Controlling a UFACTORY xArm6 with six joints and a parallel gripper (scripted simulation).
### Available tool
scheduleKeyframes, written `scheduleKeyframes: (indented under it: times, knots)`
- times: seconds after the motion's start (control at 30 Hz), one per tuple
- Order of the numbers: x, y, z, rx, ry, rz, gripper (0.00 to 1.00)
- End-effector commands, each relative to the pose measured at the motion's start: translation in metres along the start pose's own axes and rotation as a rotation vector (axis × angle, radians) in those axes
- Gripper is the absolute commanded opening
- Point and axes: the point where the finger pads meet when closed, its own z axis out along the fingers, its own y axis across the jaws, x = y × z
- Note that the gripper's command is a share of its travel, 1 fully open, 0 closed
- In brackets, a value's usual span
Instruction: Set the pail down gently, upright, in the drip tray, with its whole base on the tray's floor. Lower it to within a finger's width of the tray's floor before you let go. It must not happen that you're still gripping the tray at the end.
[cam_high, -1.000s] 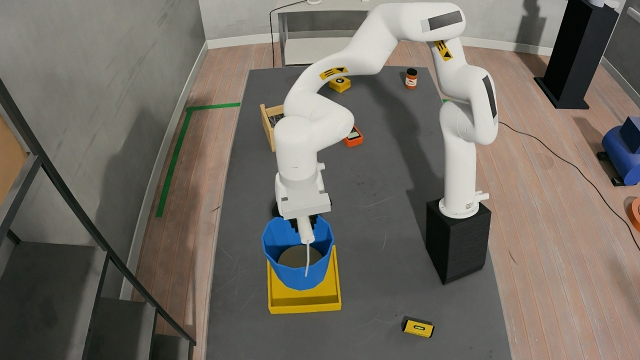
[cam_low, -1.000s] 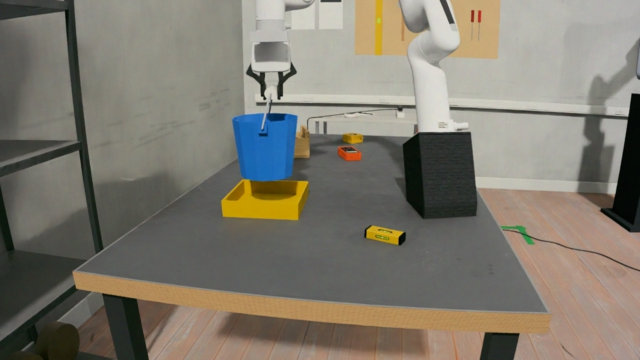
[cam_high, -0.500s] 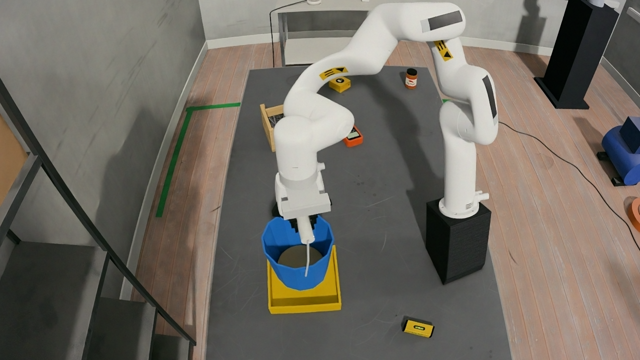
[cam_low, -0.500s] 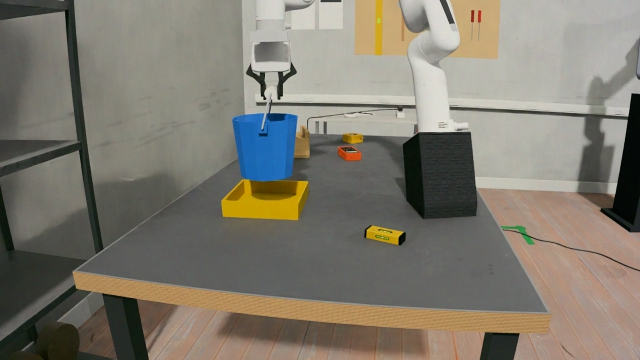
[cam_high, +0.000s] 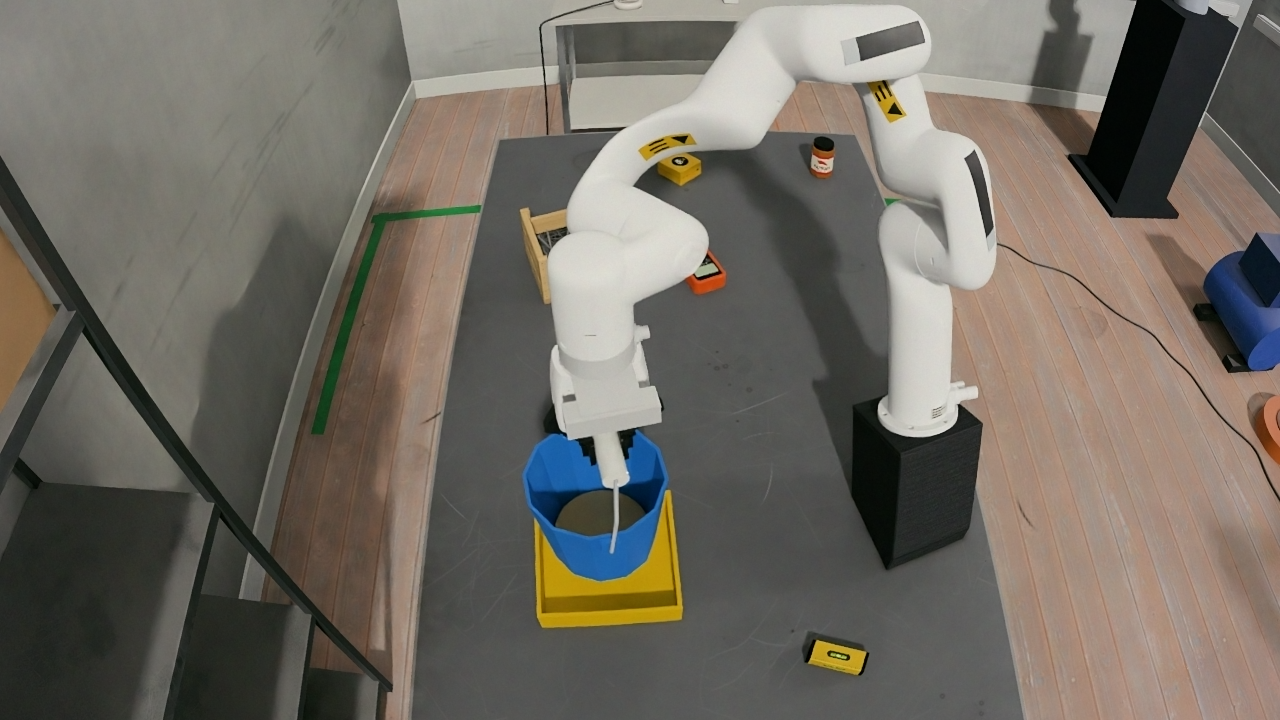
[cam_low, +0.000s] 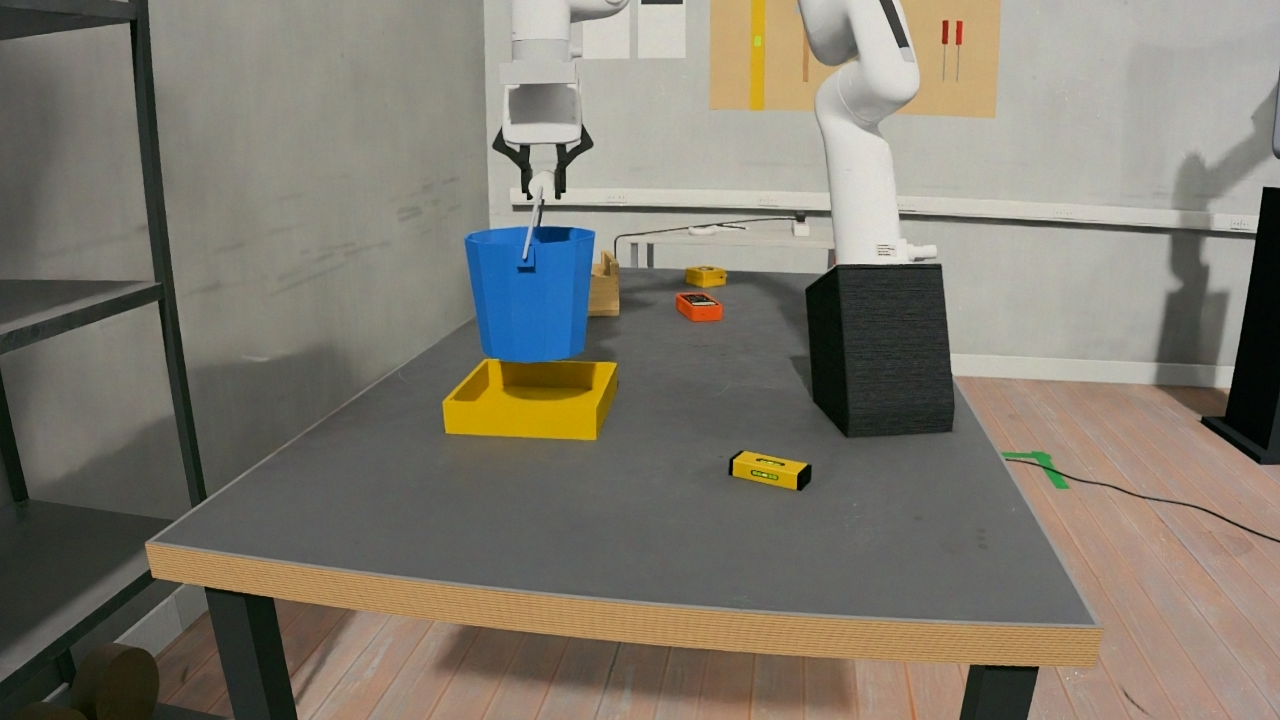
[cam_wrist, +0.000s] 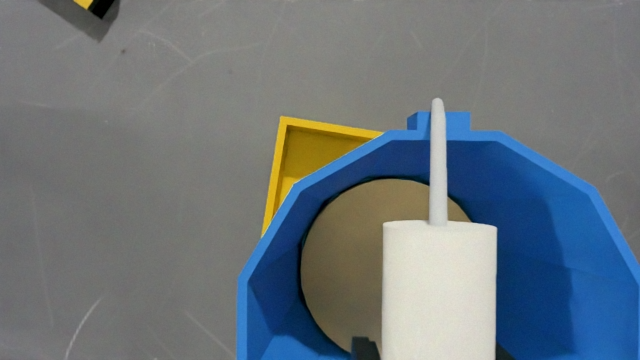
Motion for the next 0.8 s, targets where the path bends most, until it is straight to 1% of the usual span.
scheduleKeyframes:
  times: [0.0, 0.77]
  knots:
    - [0.0002, 0.0014, -0.0019, -0.005, 0.002, 0.001, 0.0]
    - [0.0002, 0.0015, 0.0018, -0.005, 0.002, 0.001, 0.0]
